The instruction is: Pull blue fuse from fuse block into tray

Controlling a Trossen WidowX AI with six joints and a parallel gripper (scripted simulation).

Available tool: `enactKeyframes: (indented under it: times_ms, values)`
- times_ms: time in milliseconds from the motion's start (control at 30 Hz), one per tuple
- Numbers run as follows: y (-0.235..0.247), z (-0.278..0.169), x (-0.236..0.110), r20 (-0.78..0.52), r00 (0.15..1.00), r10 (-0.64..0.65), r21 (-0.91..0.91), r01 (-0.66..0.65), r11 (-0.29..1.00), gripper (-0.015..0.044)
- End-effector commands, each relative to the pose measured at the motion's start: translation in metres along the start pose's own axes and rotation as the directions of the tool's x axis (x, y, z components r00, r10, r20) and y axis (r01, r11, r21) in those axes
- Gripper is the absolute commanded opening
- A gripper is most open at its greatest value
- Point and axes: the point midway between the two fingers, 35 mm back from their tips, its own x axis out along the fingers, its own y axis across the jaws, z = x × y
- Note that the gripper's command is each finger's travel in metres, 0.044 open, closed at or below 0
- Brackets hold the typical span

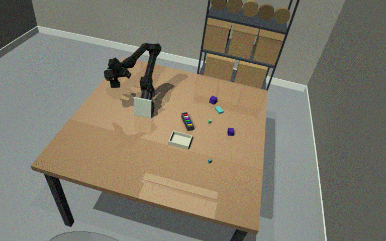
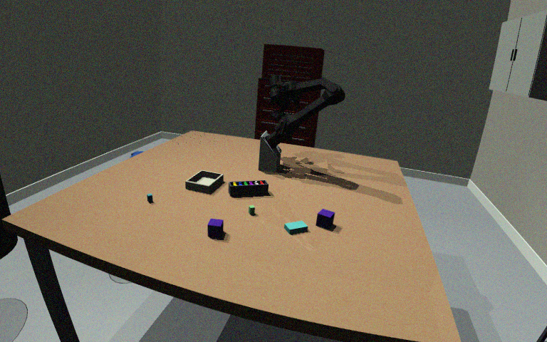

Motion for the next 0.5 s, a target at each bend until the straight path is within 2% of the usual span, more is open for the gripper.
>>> enactKeyframes:
  times_ms: [0, 133, 300, 467]
  values:
    - [0.001, 0.002, -0.001, 0.011, 1.0, 0.004, -0.004, -0.004, 1.0, 0.0311]
    - [0.013, 0.042, -0.035, 0.222, 0.97, 0.096, -0.104, -0.074, 0.992, 0.0206]
    - [0.039, 0.087, -0.103, 0.479, 0.841, 0.253, -0.301, -0.113, 0.947, 0.0074]
    - [0.071, 0.105, -0.182, 0.63, 0.65, 0.424, -0.512, -0.063, 0.857, 0.0074]
